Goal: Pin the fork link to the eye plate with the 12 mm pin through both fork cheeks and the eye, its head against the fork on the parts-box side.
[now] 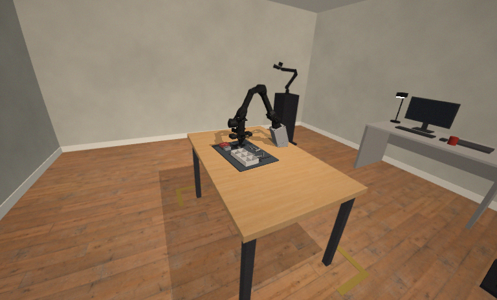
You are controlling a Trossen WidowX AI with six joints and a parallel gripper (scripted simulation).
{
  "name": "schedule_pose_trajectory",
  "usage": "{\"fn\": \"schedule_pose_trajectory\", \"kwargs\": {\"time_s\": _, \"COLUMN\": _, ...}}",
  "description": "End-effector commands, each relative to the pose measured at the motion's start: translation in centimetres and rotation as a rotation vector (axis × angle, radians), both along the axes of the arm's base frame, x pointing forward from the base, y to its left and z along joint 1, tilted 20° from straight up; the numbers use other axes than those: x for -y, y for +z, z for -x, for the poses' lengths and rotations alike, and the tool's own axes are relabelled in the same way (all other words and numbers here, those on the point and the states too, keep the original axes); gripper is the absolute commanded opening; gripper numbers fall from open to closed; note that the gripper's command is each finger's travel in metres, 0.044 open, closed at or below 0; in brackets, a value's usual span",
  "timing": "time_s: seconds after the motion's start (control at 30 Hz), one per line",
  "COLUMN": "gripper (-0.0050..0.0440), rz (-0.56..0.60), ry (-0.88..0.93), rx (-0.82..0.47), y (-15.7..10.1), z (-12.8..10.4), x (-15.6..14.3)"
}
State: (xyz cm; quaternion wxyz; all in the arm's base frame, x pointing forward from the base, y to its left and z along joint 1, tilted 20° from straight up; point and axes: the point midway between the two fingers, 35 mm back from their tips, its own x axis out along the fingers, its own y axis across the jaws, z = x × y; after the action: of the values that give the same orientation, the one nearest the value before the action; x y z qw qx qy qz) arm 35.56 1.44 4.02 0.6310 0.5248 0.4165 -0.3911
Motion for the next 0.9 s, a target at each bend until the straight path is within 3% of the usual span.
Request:
{"fn": "schedule_pose_trajectory", "kwargs": {"time_s": 0.0, "gripper": -0.005, "rz": 0.001, "ry": -0.004, "rx": 0.002, "y": -0.2, "z": -0.1, "x": 0.0}}
{"fn": "schedule_pose_trajectory", "kwargs": {"time_s": 0.87, "gripper": -0.005, "rz": 0.0, "ry": 0.001, "rx": 0.003, "y": -2.7, "z": -1.1, "x": 0.2}}
